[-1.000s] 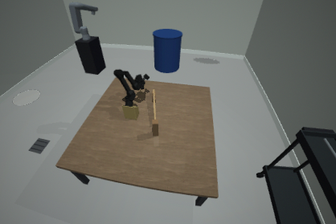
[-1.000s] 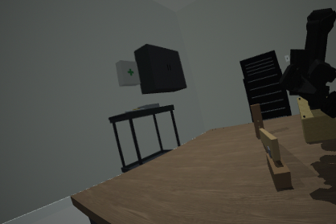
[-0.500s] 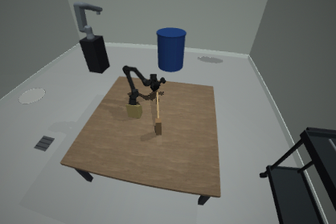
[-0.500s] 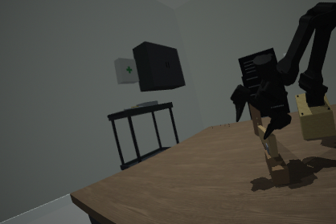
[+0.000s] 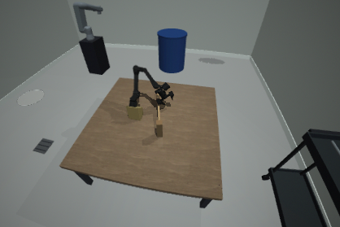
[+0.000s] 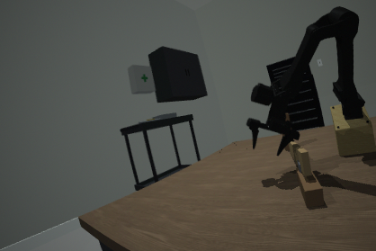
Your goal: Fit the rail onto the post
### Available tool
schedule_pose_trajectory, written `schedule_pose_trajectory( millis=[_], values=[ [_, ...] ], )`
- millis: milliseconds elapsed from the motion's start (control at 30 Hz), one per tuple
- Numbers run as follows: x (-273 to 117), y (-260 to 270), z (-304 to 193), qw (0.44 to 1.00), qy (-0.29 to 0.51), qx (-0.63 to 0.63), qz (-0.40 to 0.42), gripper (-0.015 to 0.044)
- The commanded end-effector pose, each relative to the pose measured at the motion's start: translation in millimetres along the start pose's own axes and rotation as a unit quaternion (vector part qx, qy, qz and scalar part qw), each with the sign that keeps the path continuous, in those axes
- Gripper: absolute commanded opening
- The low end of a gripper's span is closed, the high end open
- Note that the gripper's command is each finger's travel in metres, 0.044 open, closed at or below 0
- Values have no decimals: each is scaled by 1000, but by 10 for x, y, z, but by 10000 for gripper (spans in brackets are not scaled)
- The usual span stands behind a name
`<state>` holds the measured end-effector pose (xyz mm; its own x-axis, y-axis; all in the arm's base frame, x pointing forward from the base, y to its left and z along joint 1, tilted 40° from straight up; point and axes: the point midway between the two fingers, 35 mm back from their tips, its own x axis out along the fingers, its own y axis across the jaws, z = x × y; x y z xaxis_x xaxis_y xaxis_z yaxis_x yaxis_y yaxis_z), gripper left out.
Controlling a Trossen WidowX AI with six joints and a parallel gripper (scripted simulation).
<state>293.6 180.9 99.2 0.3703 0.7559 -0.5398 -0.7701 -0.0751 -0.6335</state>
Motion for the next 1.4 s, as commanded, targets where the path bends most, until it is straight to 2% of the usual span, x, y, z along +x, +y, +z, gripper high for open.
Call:
schedule_pose_trajectory(
  millis=[0, 167, 333, 567, 1367],
  values=[
    [-71, 184, -481, 997, 46, 14, 59, 440],
    [-303, 594, -1036, 984, 66, 50, 158, 440],
    [-610, 1016, -1270, 965, 17, 95, 243, 440],
    [-616, 1037, -1276, 964, 14, 97, 246, 440],
    [-270, 1213, -1288, 964, 14, 97, 246, 440]
  ],
)
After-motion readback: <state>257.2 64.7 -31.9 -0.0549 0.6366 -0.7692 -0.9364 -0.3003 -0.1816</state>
